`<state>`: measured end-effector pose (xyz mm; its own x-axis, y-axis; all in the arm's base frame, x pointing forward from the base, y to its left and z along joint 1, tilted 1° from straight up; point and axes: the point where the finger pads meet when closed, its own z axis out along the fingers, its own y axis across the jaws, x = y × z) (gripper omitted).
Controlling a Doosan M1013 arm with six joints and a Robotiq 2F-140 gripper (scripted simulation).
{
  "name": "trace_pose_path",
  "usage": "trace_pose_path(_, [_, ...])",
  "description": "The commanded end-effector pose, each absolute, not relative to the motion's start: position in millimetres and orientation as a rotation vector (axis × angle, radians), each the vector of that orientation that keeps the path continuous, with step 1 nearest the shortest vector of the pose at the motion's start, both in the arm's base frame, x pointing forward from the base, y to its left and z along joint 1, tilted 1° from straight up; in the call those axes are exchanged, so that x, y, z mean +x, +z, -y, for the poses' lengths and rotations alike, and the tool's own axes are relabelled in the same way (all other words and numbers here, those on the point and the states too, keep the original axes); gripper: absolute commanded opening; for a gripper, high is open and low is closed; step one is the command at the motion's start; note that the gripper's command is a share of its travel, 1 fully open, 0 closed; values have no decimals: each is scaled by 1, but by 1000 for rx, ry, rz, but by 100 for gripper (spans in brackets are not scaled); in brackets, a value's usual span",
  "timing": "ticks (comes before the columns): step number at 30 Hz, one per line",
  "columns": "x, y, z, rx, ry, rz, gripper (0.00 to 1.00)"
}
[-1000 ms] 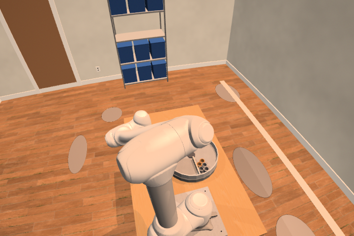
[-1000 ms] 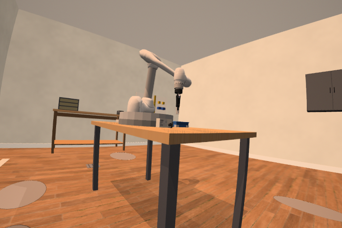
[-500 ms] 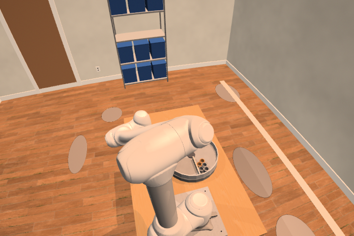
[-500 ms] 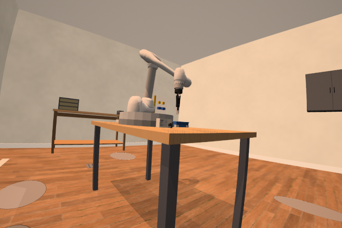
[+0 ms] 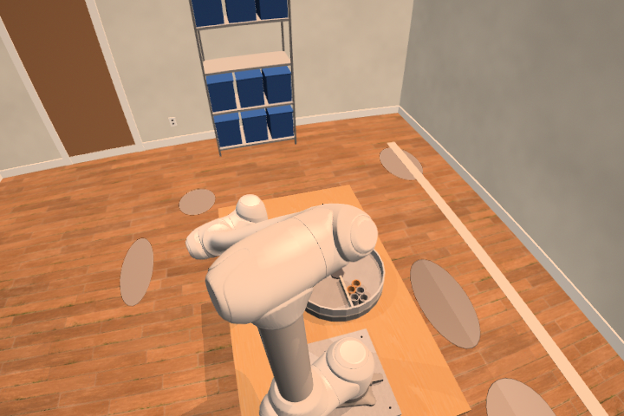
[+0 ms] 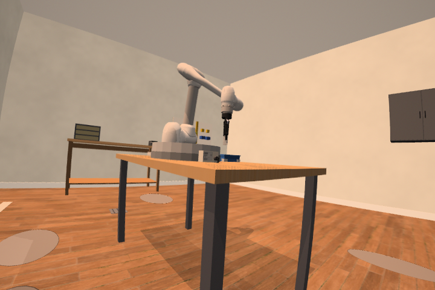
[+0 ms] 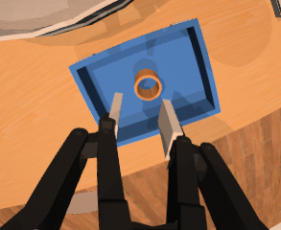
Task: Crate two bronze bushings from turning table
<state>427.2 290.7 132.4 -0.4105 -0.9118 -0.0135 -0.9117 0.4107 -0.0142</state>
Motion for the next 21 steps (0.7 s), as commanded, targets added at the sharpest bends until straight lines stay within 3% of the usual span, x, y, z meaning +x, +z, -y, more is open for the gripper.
trace_pose_path(1, [427,132,-282,-1657,-6,-2647,28])
trace_pose_path(21, [415,131,-130,-897,2,-2990,28])
